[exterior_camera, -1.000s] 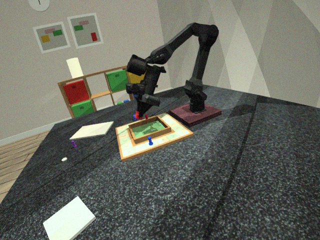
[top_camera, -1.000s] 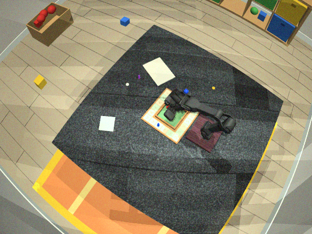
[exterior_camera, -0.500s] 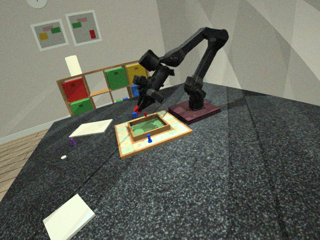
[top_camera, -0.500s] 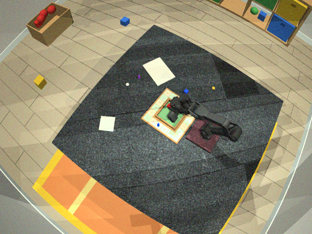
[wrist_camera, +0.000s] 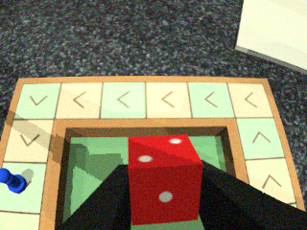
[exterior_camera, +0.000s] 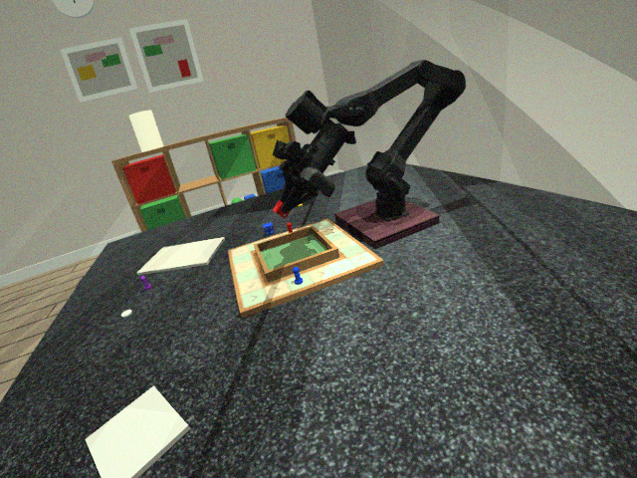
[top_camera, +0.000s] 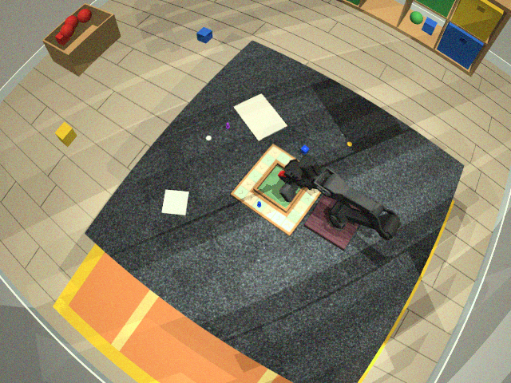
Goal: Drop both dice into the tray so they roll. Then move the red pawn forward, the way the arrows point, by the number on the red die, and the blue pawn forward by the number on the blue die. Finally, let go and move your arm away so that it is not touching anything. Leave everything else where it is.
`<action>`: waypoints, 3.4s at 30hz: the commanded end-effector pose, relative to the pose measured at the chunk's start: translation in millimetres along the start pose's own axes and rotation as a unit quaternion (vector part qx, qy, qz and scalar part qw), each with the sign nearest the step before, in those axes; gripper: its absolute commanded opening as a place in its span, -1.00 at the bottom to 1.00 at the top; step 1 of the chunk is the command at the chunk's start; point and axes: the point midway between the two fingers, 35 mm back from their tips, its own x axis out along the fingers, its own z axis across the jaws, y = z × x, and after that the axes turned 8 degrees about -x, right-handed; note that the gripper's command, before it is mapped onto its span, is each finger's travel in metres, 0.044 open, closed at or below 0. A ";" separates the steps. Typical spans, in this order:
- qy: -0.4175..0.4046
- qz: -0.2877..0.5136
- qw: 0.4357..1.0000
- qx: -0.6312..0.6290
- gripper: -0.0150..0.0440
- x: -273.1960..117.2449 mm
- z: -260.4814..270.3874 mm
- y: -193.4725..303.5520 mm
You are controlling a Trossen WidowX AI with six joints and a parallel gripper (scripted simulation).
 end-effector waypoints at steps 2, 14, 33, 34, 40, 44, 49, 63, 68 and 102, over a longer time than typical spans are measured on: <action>-0.003 0.002 1.000 -0.003 -0.49 -0.2 1.0 2.0; -0.003 0.002 1.000 -0.003 -0.49 -0.2 1.0 2.0; -0.003 0.002 1.000 -0.003 -0.49 -0.2 1.0 2.0; -0.003 0.002 1.000 -0.003 -0.49 -0.2 1.0 2.0; -0.003 0.002 1.000 -0.003 -0.49 -0.2 1.0 2.0; 0.000 0.000 1.000 0.000 -0.49 -0.5 0.0 0.3; 0.000 0.000 1.000 0.000 -0.49 -0.5 0.0 0.3; -0.003 0.002 1.000 -0.003 0.75 -25.4 -4.0 -28.5; -0.003 0.006 1.000 -0.003 1.00 -26.1 -4.2 -29.6; -0.019 0.406 0.912 0.054 0.44 47.1 -174.2 18.6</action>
